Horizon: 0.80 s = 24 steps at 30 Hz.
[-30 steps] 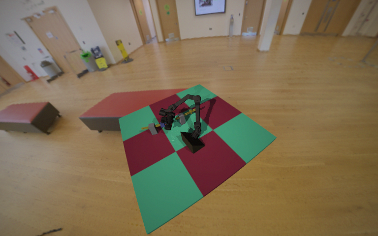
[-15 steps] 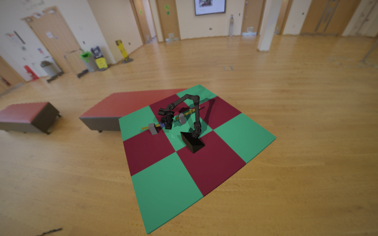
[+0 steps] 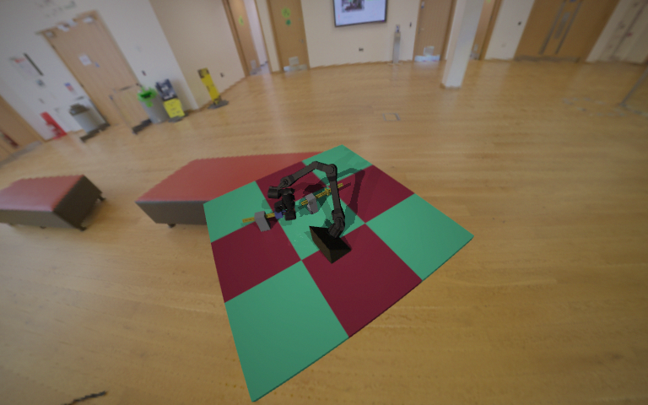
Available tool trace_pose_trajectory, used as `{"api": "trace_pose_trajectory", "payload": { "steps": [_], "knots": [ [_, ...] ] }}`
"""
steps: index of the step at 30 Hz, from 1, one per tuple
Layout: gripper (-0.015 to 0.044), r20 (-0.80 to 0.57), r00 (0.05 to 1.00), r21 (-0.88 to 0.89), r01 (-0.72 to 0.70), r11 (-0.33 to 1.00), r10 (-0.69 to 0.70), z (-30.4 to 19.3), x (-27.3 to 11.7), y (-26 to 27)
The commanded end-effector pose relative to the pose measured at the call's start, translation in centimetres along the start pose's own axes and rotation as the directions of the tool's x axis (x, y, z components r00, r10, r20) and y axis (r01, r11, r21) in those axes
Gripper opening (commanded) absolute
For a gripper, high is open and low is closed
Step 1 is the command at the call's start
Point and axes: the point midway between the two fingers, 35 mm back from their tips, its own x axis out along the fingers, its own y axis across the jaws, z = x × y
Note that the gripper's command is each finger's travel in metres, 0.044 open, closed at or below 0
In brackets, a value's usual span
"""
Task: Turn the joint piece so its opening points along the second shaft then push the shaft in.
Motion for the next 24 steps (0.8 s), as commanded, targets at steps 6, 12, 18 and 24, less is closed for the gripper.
{"api": "trace_pose_trajectory", "payload": {
  "steps": [6, 12, 18, 24],
  "knots": [
    [0.0000, -0.085, 0.996, -0.128, -0.006, 0.992, -0.005, -0.1, -0.3, -0.5],
    [0.0000, -0.136, 0.991, -0.206, -0.010, 0.978, -0.019, -0.1, -0.5, -0.7],
    [0.0000, -0.184, 0.982, -0.284, -0.014, 0.959, -0.040, 0.0, -0.7, -1.0],
    [0.0000, -0.228, 0.971, -0.361, -0.018, 0.933, -0.069, 0.1, -0.9, -1.3]
  ]
}}
